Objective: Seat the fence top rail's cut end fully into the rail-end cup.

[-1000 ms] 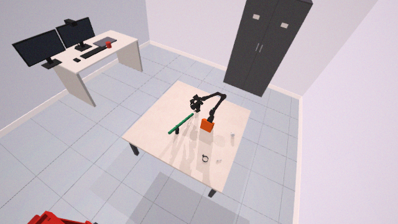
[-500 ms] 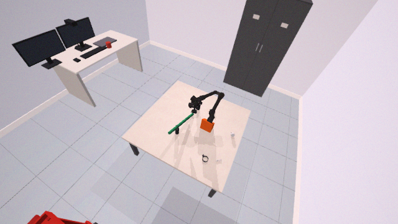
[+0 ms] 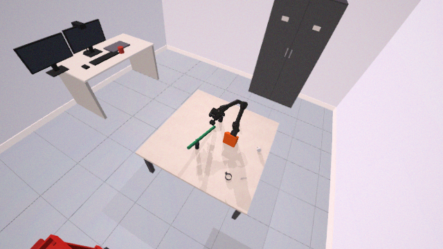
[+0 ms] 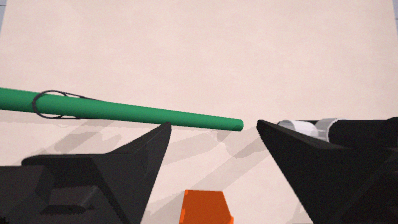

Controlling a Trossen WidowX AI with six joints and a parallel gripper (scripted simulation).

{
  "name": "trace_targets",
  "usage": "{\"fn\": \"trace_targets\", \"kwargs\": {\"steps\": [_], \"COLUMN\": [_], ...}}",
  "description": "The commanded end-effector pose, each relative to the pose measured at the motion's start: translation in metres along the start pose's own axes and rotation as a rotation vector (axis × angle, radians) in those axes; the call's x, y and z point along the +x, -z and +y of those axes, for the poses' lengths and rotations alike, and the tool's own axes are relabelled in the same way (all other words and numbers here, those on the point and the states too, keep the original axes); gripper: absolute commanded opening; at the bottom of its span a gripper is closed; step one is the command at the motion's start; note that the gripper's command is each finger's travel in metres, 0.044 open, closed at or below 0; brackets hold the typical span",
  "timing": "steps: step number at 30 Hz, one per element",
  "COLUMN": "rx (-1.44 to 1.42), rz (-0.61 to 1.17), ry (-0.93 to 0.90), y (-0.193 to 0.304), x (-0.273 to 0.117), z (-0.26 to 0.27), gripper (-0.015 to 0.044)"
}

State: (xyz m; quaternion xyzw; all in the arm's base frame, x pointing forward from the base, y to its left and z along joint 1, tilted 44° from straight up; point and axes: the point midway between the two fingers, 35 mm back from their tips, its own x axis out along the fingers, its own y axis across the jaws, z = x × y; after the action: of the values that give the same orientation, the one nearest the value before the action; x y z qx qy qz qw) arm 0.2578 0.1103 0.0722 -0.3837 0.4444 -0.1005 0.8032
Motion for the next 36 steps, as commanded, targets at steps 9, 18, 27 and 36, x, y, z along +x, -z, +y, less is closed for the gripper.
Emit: {"fn": "trace_targets", "kwargs": {"steps": [9,18,27,36], "rx": [0.213,1.006,1.677,1.677], "rz": [0.026,0.260,0.394,0.394], "ry": [0.008,0.128,0.407,0.407], "y": [-0.007,-0.003,0.007,0.007], "x": [-0.001,0.040,0.074,0.074], "z": [0.005,0.019,0.029,0.029], "gripper": [0.0440,0.0440,0.0440,0.0440]}}
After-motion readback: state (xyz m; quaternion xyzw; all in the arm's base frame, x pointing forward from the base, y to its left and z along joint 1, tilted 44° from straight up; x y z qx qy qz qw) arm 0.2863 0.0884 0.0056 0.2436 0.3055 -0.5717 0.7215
